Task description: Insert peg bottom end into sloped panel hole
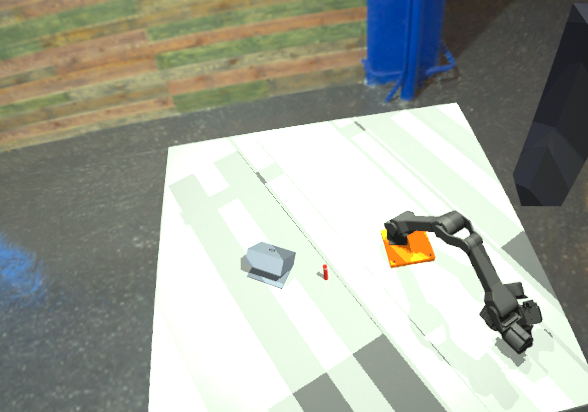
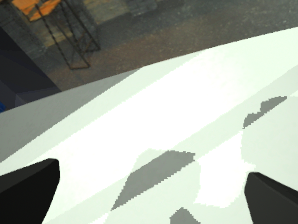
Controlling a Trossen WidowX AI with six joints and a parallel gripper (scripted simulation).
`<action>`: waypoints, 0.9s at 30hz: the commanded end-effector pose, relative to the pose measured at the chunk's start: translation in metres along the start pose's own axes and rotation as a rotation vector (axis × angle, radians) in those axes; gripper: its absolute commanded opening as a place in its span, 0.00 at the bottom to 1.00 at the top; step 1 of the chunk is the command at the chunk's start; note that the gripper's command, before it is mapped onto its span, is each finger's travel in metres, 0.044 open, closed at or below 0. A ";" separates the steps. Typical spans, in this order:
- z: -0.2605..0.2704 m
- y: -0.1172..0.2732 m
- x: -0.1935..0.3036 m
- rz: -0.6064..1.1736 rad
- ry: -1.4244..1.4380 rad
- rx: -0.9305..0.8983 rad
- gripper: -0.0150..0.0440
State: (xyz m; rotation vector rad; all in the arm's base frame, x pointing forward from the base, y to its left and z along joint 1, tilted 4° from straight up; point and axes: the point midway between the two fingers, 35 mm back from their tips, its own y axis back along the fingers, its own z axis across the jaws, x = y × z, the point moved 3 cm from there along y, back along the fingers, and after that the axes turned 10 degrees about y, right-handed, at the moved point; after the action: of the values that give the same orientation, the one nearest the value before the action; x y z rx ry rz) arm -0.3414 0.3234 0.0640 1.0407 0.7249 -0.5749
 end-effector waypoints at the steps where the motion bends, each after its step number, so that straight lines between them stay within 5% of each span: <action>1: 0.000 0.001 0.000 0.001 0.000 0.002 0.98; 27: -0.021 0.142 0.069 0.132 0.024 0.308 1.00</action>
State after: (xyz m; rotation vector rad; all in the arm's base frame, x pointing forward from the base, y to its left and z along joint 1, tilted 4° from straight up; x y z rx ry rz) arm -0.2166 0.3895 0.0805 1.3392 0.6123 -0.5785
